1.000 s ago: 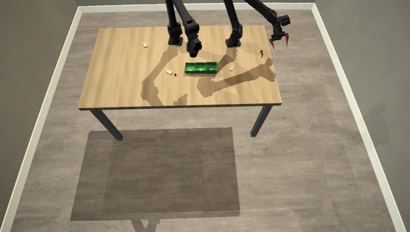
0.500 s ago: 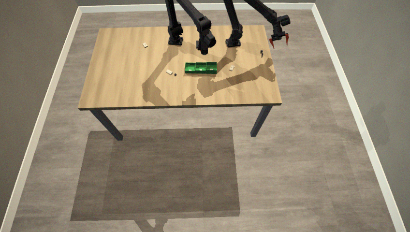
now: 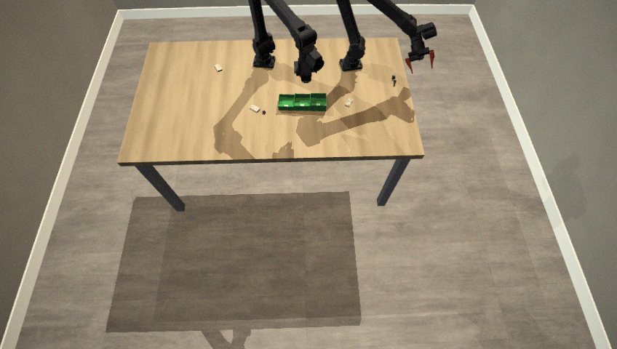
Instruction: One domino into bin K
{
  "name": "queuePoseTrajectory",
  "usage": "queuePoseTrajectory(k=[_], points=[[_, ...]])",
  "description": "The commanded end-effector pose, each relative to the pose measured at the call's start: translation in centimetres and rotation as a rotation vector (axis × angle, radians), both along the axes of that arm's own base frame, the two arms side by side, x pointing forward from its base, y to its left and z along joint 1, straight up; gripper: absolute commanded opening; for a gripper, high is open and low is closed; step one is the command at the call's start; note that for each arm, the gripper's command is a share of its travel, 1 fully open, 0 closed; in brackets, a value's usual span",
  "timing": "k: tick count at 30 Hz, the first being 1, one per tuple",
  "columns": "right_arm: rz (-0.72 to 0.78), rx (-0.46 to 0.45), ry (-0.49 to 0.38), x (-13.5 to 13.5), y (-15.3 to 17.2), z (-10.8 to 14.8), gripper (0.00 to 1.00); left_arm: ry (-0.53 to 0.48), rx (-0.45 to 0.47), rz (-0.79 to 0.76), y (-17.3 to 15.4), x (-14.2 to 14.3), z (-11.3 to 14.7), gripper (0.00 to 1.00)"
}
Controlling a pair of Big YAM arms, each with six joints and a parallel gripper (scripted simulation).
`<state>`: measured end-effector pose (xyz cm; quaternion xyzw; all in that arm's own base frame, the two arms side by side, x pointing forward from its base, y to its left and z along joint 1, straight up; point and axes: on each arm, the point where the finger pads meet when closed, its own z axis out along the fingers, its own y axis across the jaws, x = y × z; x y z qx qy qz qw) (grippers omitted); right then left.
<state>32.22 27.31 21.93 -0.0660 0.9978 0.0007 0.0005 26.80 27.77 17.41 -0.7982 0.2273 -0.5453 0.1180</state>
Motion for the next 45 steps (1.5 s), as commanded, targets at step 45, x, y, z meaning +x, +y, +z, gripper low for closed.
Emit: queuePoseTrajectory(k=[45], points=[[-0.052, 0.005, -0.008, -1.8, -10.2, -13.3, 0.09, -0.006, 0.016, 0.015, 0.8, -0.3, 0.7, 1.00]])
